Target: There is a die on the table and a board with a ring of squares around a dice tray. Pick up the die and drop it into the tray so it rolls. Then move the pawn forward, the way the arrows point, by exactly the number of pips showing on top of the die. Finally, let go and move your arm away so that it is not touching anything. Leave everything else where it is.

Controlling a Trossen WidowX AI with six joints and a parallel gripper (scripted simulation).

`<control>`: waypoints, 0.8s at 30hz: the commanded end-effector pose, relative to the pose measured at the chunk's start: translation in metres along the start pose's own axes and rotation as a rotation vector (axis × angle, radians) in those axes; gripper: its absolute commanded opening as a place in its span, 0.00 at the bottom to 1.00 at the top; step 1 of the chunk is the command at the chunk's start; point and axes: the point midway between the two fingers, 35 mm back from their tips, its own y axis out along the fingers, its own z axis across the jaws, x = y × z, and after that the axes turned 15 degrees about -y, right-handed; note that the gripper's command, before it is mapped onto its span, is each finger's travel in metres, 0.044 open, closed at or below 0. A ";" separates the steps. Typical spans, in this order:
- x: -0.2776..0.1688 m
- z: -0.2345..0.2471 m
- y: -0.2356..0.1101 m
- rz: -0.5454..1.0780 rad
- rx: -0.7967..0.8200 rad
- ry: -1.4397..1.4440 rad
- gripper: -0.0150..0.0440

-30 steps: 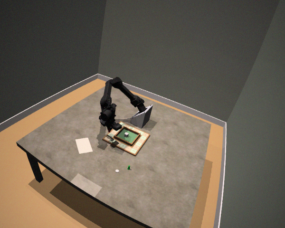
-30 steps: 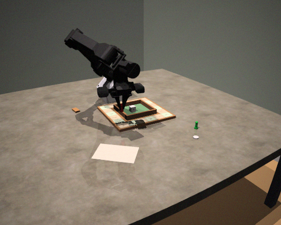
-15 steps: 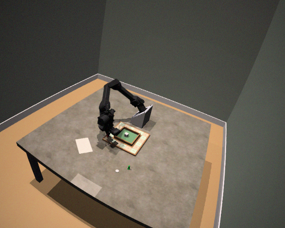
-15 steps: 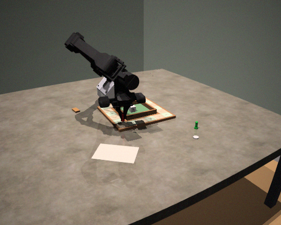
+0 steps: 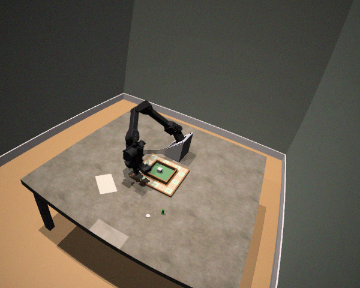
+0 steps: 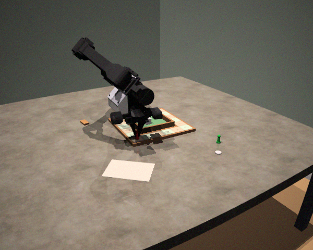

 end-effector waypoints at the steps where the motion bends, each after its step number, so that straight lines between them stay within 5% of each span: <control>1: 0.000 0.000 0.000 0.000 0.000 0.000 0.30; 10: 0.000 0.000 -0.003 0.000 0.000 -0.001 0.70; 17: 0.000 0.001 -0.049 0.007 -0.001 -0.010 1.00; 24: -0.035 0.049 -0.083 -0.006 0.039 -0.067 1.00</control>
